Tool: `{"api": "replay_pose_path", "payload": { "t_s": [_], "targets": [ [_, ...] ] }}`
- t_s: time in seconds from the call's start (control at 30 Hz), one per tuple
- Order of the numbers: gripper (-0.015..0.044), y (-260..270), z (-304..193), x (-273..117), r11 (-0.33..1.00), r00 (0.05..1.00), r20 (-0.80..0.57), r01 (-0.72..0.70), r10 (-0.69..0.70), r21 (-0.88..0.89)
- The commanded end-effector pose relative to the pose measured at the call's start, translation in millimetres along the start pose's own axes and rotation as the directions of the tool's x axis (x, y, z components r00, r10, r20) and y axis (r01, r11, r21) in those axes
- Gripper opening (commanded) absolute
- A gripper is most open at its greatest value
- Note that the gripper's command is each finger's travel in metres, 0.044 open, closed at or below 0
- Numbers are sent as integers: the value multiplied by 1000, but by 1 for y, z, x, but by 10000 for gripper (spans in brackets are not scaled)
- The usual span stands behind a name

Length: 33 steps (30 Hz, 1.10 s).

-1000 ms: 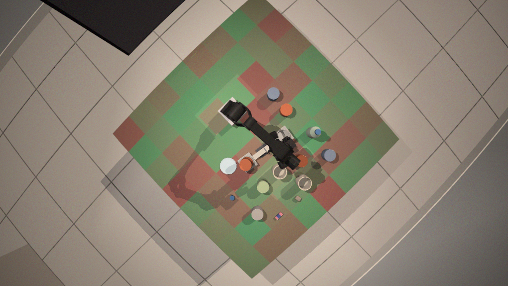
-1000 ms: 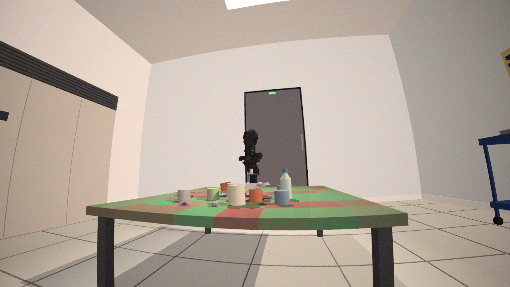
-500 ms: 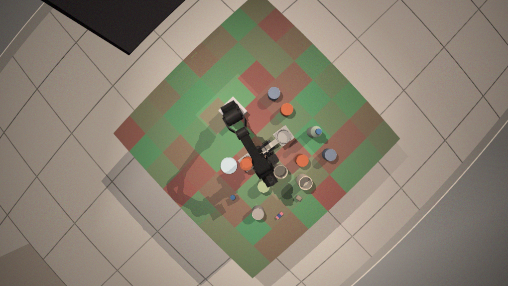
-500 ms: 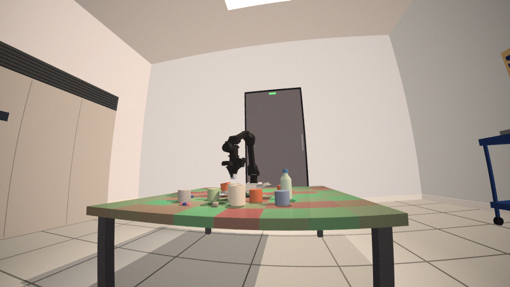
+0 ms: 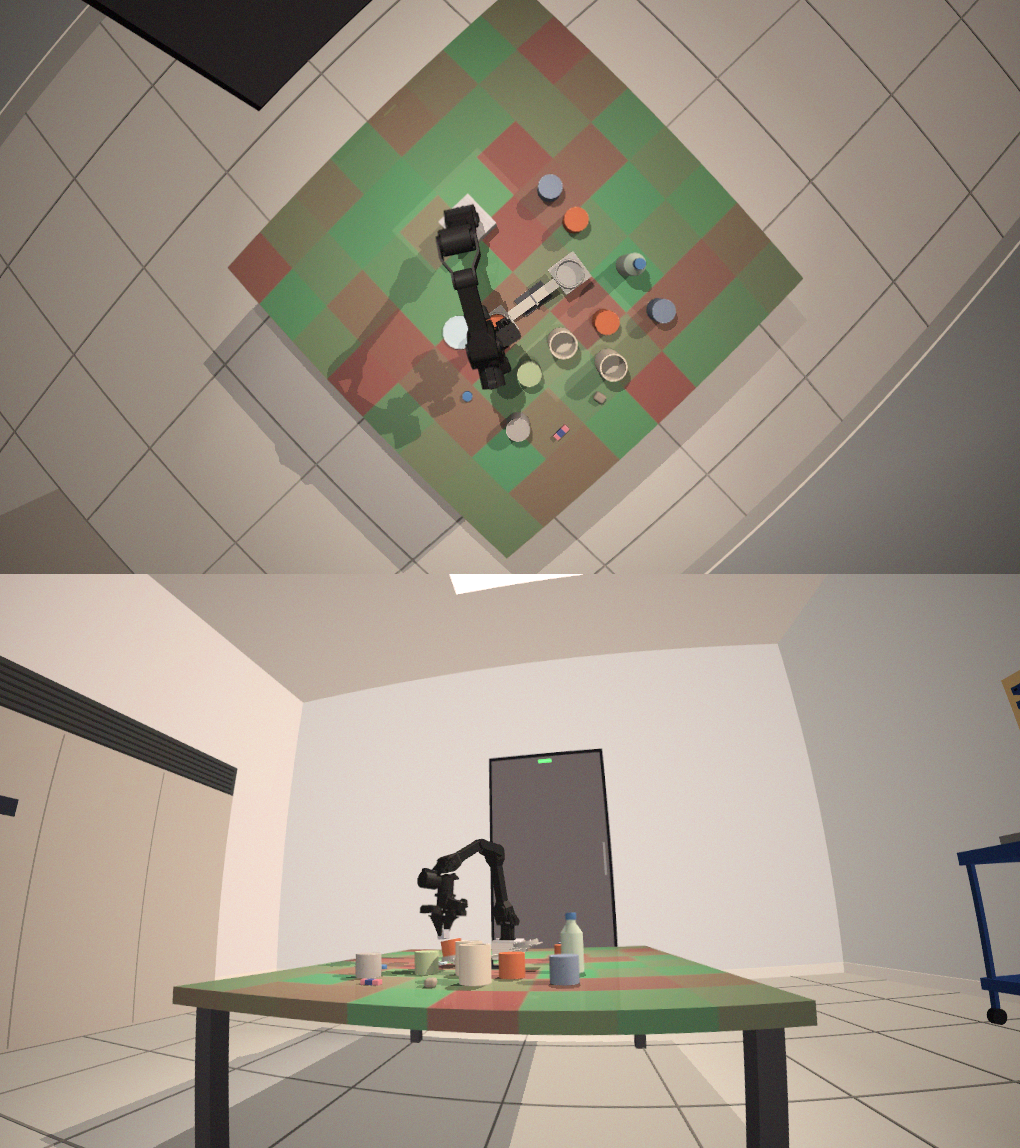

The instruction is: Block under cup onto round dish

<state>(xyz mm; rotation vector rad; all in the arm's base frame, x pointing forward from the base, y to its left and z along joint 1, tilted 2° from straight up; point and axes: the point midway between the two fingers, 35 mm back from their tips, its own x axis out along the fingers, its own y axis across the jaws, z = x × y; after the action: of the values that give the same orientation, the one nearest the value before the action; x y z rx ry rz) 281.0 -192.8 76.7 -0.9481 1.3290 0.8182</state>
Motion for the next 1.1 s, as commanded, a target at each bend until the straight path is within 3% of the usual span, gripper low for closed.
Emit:
{"api": "replay_pose_path", "payload": {
  "t_s": [0.0, 0.43, 0.83, 1.07],
  "targets": [
    [0, 6, -20, 5, 1000, 1000, -5, 1, -1, -1],
    [0, 43, -86, 30, 996, 998, 22, -50, 52, -68],
    [0, 46, -86, 71, 996, 998, 23, -51, 52, -69],
    [0, 47, -86, 75, 996, 998, 23, -51, 52, -69]
  ]
}}
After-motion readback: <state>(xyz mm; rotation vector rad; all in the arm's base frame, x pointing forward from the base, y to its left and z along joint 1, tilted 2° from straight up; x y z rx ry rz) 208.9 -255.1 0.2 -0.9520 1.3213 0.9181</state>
